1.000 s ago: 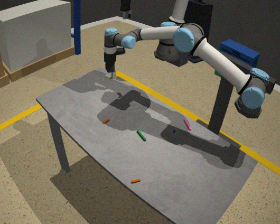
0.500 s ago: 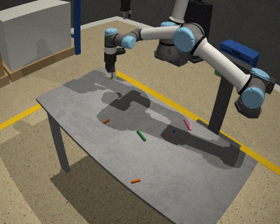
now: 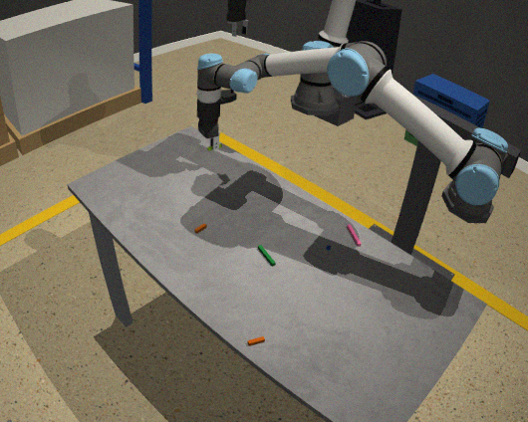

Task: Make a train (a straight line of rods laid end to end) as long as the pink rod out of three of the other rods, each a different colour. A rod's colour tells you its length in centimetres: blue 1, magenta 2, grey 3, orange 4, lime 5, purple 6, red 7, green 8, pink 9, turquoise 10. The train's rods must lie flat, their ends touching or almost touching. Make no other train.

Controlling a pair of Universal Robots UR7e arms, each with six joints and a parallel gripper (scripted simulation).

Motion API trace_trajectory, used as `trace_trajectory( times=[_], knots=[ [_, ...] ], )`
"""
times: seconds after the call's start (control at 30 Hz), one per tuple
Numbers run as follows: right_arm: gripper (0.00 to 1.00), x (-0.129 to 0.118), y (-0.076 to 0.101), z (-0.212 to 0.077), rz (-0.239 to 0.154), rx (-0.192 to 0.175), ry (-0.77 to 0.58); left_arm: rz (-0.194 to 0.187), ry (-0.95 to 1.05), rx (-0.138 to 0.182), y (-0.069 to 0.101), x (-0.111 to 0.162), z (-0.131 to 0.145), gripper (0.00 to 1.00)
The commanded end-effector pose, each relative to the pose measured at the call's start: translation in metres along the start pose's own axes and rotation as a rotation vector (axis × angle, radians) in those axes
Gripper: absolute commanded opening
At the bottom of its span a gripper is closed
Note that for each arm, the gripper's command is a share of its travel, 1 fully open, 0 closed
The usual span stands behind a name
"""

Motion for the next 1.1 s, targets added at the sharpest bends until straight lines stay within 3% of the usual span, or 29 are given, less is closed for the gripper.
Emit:
trace_trajectory(
  times=[0.0, 0.7, 1.07],
  knots=[
    [1.00, -0.001, 0.001, 0.000, -0.002, 0.000, 0.000, -0.001, 0.047, 0.004, 0.002, -0.001, 0.000, 0.24],
    [1.00, -0.001, 0.001, 0.000, -0.002, 0.000, 0.000, -0.001, 0.429, 0.004, 0.001, -0.007, 0.012, 0.24],
    [1.00, -0.001, 0.001, 0.000, -0.002, 0.000, 0.000, 0.000, 0.775, 0.004, 0.001, -0.014, 0.026, 0.24]
  ],
)
Point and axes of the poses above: on each arm, the point where the finger pads meet when closed, its own y axis back along the fingers, its own z axis across the jaws, x = y × z, the point moved 1 cm from there along y, back along the fingers, and after that the axes turned 10 degrees about y, right-handed, at the moved point
